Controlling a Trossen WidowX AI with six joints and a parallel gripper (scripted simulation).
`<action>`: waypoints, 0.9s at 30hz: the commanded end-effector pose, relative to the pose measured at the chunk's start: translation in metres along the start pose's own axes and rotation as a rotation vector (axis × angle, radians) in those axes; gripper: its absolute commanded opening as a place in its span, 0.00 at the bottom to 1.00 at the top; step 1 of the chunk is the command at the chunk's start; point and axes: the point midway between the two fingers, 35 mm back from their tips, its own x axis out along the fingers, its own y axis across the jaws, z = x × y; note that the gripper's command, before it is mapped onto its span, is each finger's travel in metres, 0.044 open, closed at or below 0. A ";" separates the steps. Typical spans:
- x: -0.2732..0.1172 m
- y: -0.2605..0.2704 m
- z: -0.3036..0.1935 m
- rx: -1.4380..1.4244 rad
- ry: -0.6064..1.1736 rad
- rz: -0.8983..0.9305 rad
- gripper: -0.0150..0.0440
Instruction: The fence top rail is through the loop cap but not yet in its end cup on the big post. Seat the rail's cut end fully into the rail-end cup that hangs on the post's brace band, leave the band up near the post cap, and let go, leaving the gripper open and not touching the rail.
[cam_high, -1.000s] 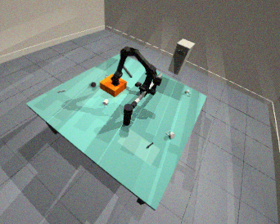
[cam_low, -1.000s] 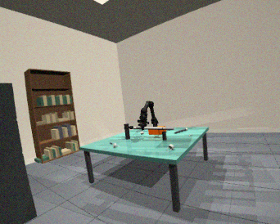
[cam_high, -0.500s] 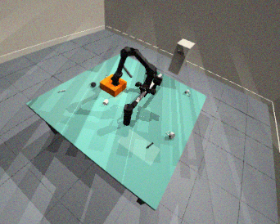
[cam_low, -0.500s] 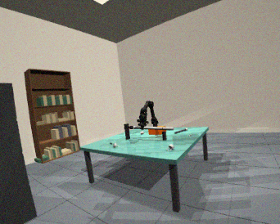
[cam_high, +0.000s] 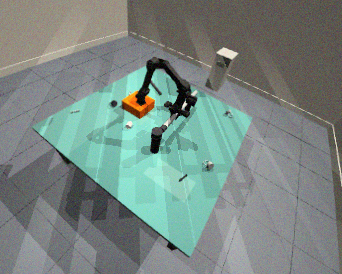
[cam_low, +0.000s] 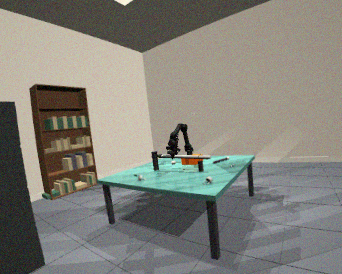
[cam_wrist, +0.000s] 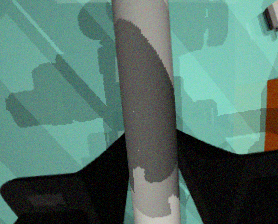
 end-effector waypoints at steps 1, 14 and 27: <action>0.000 -0.001 0.007 0.002 -0.015 0.002 0.25; 0.000 -0.001 0.007 0.002 -0.015 0.002 0.25; 0.000 0.000 0.003 0.000 -0.005 0.001 0.25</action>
